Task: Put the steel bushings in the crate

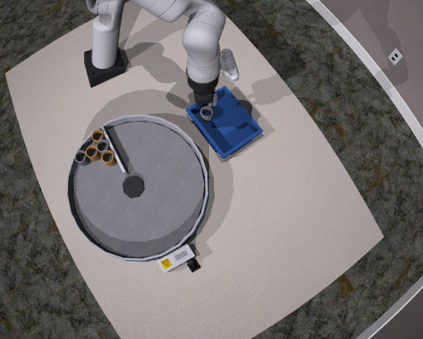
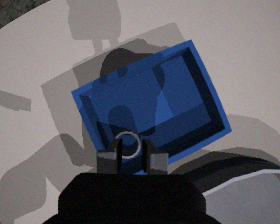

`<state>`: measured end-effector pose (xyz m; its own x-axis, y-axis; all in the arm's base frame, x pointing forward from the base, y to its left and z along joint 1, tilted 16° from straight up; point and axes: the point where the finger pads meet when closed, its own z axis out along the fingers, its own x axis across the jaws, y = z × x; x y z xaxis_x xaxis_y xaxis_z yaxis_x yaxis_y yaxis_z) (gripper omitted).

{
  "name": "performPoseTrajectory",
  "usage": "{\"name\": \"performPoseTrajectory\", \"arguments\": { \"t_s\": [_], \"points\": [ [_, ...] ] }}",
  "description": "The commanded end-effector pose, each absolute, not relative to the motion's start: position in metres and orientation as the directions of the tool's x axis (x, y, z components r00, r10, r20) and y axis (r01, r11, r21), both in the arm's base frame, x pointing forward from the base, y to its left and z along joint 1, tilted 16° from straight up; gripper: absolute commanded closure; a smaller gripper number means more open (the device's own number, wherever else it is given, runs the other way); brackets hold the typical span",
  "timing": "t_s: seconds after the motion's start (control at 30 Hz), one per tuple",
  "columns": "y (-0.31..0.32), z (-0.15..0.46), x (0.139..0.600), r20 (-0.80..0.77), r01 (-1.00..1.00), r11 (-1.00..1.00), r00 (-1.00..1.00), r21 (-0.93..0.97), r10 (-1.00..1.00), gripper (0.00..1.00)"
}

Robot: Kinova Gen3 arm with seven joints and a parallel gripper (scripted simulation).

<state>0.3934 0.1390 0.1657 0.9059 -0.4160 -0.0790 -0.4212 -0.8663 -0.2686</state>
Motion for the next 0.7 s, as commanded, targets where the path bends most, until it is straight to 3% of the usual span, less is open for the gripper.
{"name": "performPoseTrajectory", "arguments": {
  "t_s": [0.0,0.67],
  "points": [
    [0.1248,0.1849,0.3985,-0.067,-0.433,-0.862,0.900,-0.265,-0.431,0.53],
    [0.1257,0.1830,0.3998,-0.065,-0.435,-0.860,0.899,-0.267,-0.434,0.53]
  ]
}}
